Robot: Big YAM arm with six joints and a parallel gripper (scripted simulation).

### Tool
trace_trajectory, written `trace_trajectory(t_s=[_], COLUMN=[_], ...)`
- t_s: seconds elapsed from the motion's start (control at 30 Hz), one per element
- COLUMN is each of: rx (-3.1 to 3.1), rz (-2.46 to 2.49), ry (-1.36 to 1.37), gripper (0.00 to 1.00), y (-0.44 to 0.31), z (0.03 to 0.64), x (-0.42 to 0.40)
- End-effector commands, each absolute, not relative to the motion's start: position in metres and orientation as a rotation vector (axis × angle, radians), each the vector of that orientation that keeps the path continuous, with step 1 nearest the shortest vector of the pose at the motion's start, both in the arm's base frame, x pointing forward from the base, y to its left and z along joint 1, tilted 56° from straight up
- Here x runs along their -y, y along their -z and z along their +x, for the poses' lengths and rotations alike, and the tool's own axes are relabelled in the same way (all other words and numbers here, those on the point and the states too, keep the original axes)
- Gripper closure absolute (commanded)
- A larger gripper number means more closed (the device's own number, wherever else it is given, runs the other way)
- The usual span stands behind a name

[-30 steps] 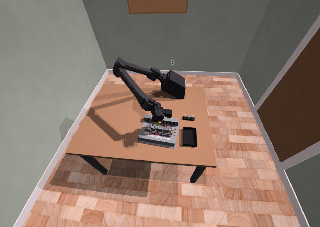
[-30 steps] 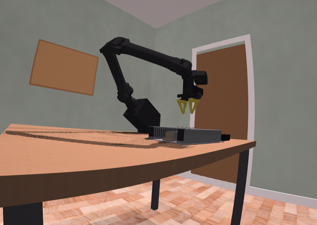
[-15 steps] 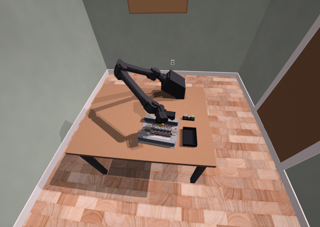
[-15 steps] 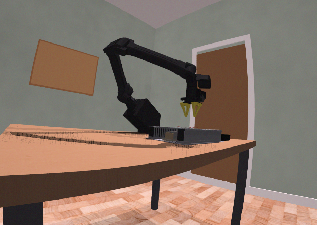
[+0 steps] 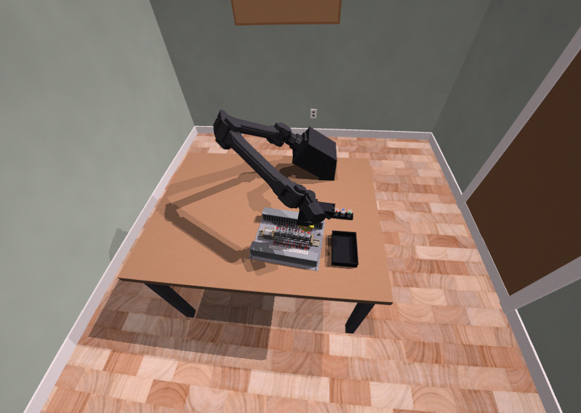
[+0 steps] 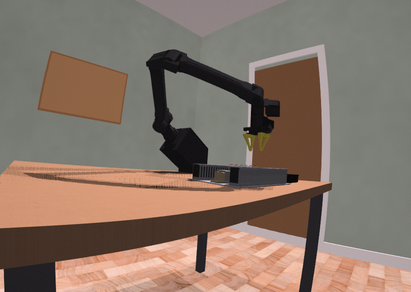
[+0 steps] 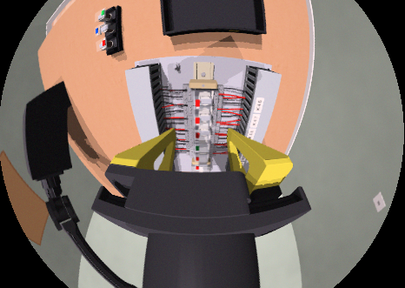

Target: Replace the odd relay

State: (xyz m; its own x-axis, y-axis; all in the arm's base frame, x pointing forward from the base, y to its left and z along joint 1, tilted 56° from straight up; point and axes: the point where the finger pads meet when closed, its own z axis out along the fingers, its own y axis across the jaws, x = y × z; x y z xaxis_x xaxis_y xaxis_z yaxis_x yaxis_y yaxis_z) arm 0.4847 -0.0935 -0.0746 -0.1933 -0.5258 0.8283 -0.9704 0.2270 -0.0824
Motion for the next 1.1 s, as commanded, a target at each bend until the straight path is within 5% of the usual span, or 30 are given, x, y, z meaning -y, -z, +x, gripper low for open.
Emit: trace_trajectory(t_s=[0.0, 1.07], rx=[1.846, 1.871], rz=[1.386, 1.353], ry=[-0.864, -0.857], gripper=[0.41, 0.41], y=[0.069, 0.062], z=[0.496, 0.492], x=[0.081, 0.098])
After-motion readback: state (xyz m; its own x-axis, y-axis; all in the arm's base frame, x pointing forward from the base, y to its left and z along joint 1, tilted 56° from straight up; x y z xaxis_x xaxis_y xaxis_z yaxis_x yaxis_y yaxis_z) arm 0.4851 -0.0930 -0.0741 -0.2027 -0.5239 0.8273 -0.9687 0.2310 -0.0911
